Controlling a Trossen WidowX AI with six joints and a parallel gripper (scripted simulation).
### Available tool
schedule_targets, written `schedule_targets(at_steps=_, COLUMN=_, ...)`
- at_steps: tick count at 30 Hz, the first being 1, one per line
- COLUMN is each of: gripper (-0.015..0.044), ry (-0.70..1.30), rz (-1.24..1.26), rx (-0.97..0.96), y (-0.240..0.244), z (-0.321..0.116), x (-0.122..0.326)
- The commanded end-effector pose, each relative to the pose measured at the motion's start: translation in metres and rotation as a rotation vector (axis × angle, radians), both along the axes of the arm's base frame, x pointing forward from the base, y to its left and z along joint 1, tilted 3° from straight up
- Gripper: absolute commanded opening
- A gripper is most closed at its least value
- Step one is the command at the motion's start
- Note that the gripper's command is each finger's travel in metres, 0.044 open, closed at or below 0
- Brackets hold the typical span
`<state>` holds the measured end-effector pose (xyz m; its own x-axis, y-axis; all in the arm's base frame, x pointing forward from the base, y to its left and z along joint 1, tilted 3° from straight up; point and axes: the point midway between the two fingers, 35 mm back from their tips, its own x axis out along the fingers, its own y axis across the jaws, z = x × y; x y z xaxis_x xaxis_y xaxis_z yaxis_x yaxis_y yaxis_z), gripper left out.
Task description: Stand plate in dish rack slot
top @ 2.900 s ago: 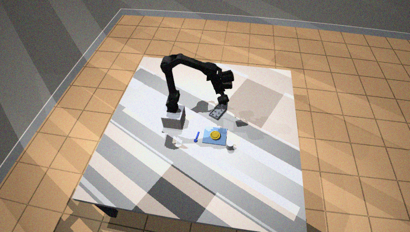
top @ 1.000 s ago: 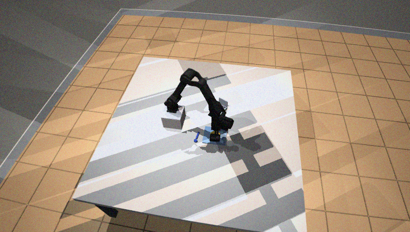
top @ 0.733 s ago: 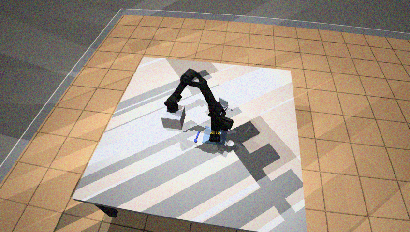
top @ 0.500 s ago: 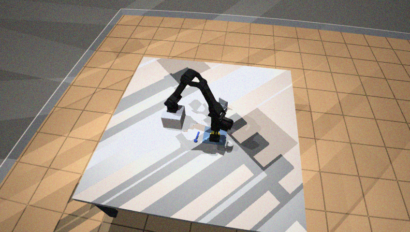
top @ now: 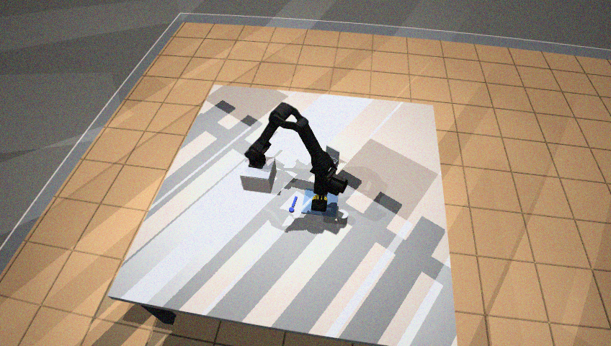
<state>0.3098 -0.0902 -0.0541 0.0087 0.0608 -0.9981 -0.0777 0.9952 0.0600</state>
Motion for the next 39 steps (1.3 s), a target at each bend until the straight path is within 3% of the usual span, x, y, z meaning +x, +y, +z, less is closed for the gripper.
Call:
schedule_targets(at_steps=1, gripper=0.0061, ry=-0.017, rz=-0.009, rx=-0.014, y=-0.005, z=0.023, x=0.008)
schedule_targets(at_steps=4, gripper=0.0000, ry=-0.017, rz=-0.011, rx=-0.016, y=-0.007, z=0.043, x=0.010)
schedule_targets(at_steps=23, gripper=0.0000, ry=-0.018, rz=-0.005, rx=-0.010, y=-0.013, z=0.155, x=0.009)
schedule_targets(at_steps=30, gripper=0.0000, ry=-0.018, rz=-0.005, rx=-0.009, y=-0.014, z=0.166, x=0.008)
schedule_targets(at_steps=39, gripper=0.0000, ry=-0.002, rz=-0.254, rx=0.000, y=0.055, z=0.172, x=-0.015)
